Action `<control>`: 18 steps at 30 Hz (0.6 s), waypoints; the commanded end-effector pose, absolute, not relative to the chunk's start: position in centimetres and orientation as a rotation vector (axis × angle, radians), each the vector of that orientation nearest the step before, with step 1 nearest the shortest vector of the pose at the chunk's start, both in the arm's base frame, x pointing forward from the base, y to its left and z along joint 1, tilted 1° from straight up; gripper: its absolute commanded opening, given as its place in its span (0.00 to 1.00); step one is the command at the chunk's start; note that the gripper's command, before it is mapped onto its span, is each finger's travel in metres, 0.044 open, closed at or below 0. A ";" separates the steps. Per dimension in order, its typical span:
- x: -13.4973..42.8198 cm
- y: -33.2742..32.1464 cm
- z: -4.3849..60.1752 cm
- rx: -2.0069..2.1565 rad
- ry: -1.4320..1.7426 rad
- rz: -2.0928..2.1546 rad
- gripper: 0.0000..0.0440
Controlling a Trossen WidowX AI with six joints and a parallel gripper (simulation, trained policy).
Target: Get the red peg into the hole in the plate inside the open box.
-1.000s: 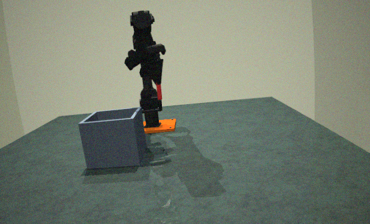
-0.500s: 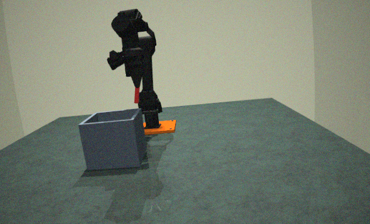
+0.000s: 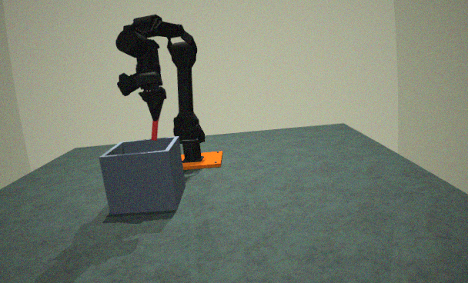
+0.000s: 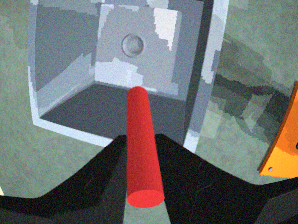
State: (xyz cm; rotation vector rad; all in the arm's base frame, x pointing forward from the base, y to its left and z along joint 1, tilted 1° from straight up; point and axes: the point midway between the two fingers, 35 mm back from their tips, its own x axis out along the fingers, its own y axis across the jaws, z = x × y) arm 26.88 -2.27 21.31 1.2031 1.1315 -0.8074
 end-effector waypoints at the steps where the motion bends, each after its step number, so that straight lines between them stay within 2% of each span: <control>1: 27.4 -2.9 21.0 1.206 1.141 -0.808 0.00; 18: 29.7 -5.1 16.1 1.209 1.239 -0.820 0.00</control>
